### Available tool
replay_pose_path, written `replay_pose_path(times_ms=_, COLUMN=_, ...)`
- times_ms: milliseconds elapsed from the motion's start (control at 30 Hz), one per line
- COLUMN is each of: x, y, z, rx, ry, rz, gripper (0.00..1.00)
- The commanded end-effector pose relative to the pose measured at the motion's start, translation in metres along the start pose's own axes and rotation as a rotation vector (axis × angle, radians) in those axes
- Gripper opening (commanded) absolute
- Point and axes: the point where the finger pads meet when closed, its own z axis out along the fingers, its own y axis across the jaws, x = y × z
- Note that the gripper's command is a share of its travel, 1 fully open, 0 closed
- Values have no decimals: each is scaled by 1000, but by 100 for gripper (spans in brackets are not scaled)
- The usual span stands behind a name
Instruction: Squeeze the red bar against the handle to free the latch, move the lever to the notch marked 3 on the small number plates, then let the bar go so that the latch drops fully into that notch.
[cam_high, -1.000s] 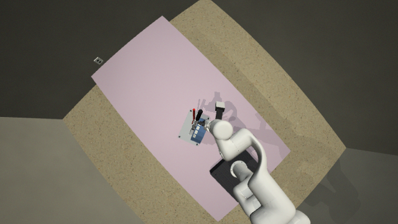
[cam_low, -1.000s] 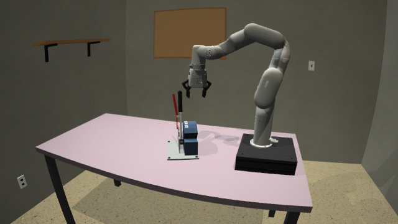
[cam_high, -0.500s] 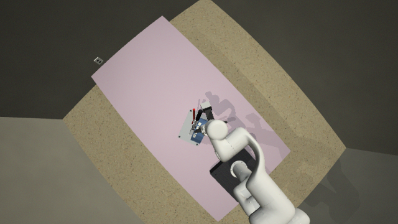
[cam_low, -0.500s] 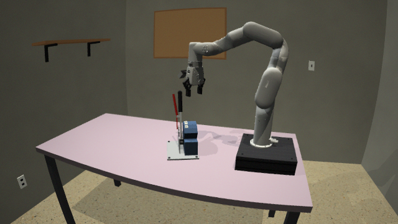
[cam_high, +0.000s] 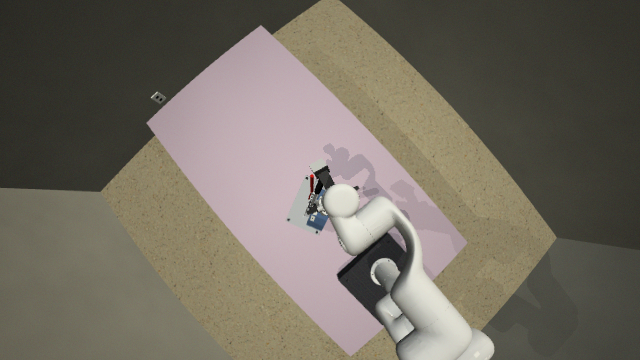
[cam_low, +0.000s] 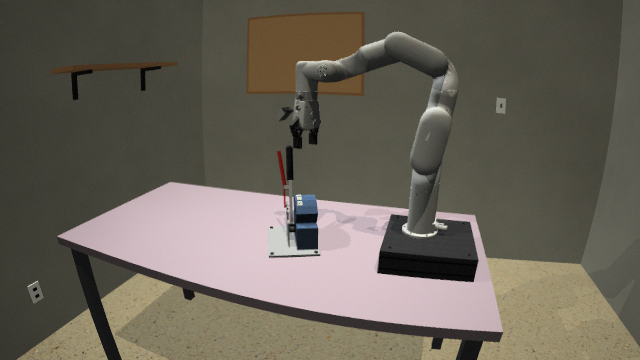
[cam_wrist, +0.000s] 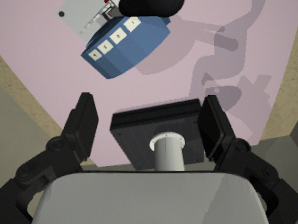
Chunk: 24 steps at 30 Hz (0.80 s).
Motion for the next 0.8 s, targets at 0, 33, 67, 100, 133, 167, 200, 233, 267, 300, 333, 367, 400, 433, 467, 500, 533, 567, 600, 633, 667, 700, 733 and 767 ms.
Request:
replay_pose_path(times_ms=0, x=8, y=-1, z=-6, rx=-7, ry=-9, rz=91, gripper=100)
replay_pose_path(times_ms=33, x=14, y=-1, z=-10, rx=-8, ry=-8, rz=156, gripper=100)
replay_pose_path(times_ms=67, x=20, y=-2, z=-13, rx=-8, ry=-8, rz=219, gripper=100)
replay_pose_path(times_ms=100, x=20, y=-2, z=-13, rx=-8, ry=-8, rz=219, gripper=100)
replay_pose_path(times_ms=133, x=25, y=-2, z=-16, rx=-8, ry=-8, rz=280, gripper=100)
replay_pose_path(times_ms=167, x=25, y=-2, z=-16, rx=-8, ry=-8, rz=280, gripper=100)
replay_pose_path(times_ms=200, x=30, y=-2, z=-19, rx=-9, ry=-8, rz=337, gripper=100)
replay_pose_path(times_ms=233, x=30, y=-2, z=-19, rx=-9, ry=-8, rz=337, gripper=100)
replay_pose_path(times_ms=267, x=35, y=-2, z=-21, rx=-9, ry=-8, rz=392, gripper=100)
replay_pose_path(times_ms=300, x=35, y=-2, z=-21, rx=-9, ry=-8, rz=392, gripper=100)
replay_pose_path(times_ms=333, x=39, y=-2, z=-24, rx=-9, ry=-8, rz=443, gripper=100)
replay_pose_path(times_ms=367, x=43, y=-2, z=-26, rx=-10, ry=-8, rz=492, gripper=100)
replay_pose_path(times_ms=400, x=43, y=-2, z=-26, rx=-10, ry=-8, rz=492, gripper=100)
replay_pose_path(times_ms=433, x=47, y=-2, z=-28, rx=-10, ry=-8, rz=538, gripper=100)
replay_pose_path(times_ms=467, x=51, y=-2, z=-30, rx=-10, ry=-8, rz=580, gripper=100)
replay_pose_path(times_ms=500, x=51, y=-2, z=-30, rx=-10, ry=-8, rz=580, gripper=100)
replay_pose_path(times_ms=533, x=51, y=-2, z=-30, rx=-10, ry=-8, rz=580, gripper=100)
replay_pose_path(times_ms=567, x=51, y=-2, z=-30, rx=-10, ry=-8, rz=580, gripper=100)
replay_pose_path(times_ms=600, x=54, y=-2, z=-32, rx=-10, ry=-8, rz=620, gripper=100)
replay_pose_path(times_ms=633, x=57, y=-2, z=-33, rx=-10, ry=-8, rz=656, gripper=100)
replay_pose_path(times_ms=667, x=60, y=-2, z=-35, rx=-11, ry=-8, rz=690, gripper=100)
replay_pose_path(times_ms=700, x=62, y=-2, z=-36, rx=-11, ry=-8, rz=720, gripper=100)
replay_pose_path(times_ms=733, x=65, y=-2, z=-37, rx=-11, ry=-8, rz=747, gripper=100)
replay_pose_path(times_ms=767, x=67, y=-2, z=-38, rx=-11, ry=-8, rz=771, gripper=100)
